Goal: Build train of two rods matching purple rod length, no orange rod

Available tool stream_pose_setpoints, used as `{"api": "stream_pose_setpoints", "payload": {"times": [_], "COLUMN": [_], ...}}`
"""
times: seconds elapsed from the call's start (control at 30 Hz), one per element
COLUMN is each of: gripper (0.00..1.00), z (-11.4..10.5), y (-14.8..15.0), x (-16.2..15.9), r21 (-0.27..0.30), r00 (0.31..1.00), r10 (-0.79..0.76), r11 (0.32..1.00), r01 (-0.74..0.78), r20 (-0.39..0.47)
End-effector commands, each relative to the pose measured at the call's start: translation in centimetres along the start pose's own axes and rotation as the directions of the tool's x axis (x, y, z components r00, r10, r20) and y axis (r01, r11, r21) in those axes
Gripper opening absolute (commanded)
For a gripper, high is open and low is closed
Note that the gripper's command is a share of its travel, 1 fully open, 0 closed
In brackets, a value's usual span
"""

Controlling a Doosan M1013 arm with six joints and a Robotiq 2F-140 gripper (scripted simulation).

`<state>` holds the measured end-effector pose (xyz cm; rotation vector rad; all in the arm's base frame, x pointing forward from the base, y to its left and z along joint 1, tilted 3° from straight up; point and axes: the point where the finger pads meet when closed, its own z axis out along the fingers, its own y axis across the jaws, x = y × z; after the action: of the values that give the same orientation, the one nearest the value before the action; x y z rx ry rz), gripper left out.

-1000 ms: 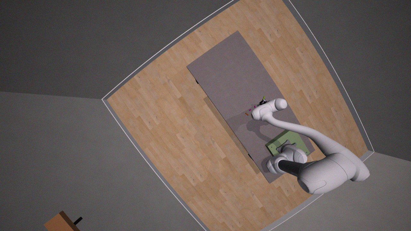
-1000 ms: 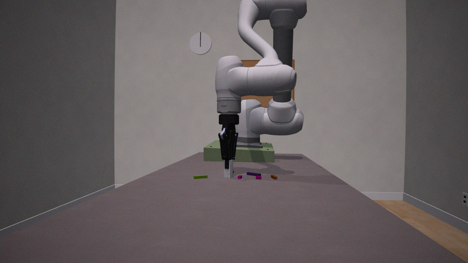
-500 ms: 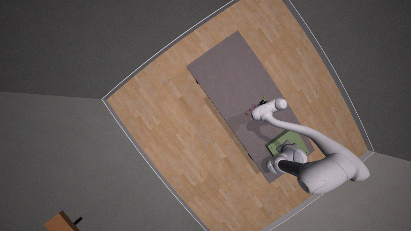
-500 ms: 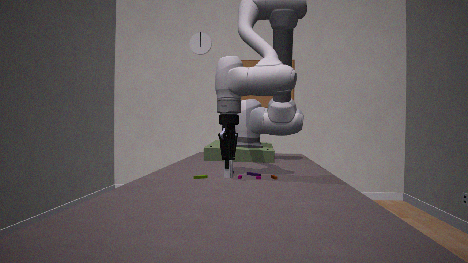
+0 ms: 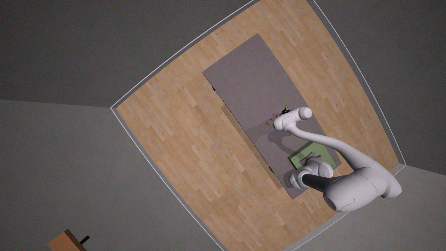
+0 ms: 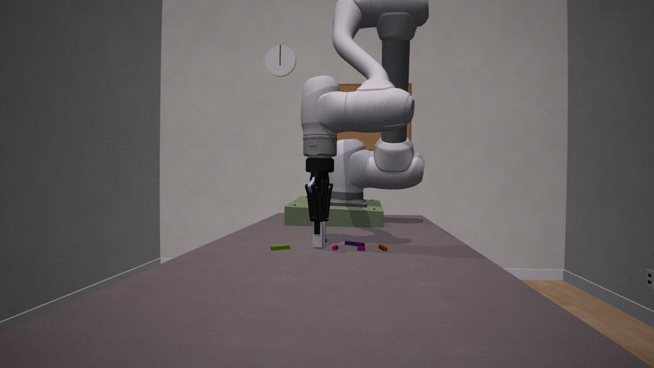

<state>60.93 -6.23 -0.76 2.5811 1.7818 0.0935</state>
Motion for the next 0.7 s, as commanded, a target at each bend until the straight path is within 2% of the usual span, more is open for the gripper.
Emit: {"api": "stream_pose_setpoints", "payload": {"times": [0.0,0.17,0.23,0.43,0.67], "gripper": [0.03,0.03,0.03,0.03,0.03], "z": [-1.4,-5.0,-5.0,-8.8,-9.5], "y": [0.0,0.0,0.0,0.0,0.0], "x": [0.0,0.0,0.0,0.0,0.0], "r21": [0.000,0.000,0.000,0.000,0.000], "r00": [1.000,1.000,1.000,1.000,1.000], "r10": [0.000,0.000,0.000,0.000,0.000], "r11": [1.000,1.000,1.000,1.000,1.000], "r01": [0.000,0.000,0.000,0.000,0.000], "r20": [0.000,0.000,0.000,0.000,0.000]}}
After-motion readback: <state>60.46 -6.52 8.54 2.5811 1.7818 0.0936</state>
